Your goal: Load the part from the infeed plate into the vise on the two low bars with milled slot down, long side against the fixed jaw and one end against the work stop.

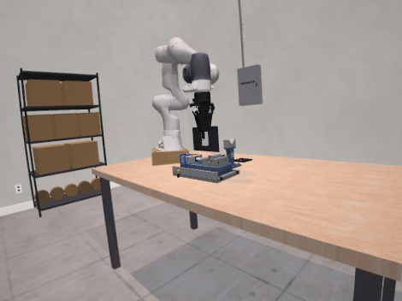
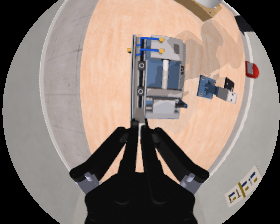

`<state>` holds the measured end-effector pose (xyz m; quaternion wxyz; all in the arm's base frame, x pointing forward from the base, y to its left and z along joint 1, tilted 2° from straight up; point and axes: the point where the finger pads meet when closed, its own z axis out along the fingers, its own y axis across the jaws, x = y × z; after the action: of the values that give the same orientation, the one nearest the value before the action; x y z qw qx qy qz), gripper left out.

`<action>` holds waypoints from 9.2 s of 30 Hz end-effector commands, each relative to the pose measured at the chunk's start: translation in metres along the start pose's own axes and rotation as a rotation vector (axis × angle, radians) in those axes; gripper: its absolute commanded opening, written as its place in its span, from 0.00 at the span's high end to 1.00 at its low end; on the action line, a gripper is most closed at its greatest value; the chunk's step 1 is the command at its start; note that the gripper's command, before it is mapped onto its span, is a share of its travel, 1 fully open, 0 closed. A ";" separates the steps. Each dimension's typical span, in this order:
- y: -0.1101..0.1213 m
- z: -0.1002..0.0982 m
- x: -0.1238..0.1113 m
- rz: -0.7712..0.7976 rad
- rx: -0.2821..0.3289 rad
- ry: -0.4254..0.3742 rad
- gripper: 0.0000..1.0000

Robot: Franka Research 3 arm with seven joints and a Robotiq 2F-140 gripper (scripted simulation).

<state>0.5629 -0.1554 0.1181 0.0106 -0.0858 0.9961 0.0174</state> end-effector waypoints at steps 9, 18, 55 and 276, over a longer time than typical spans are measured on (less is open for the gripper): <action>0.016 -0.001 -0.001 -0.004 -0.002 -0.001 1.00; 0.020 -0.001 -0.001 -0.003 -0.002 0.000 1.00; 0.020 0.000 -0.001 -0.004 -0.002 -0.001 1.00; 0.018 0.051 0.000 -0.004 -0.002 -0.001 1.00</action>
<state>0.5611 -0.1329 0.0684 0.0109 -0.0881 0.9959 0.0197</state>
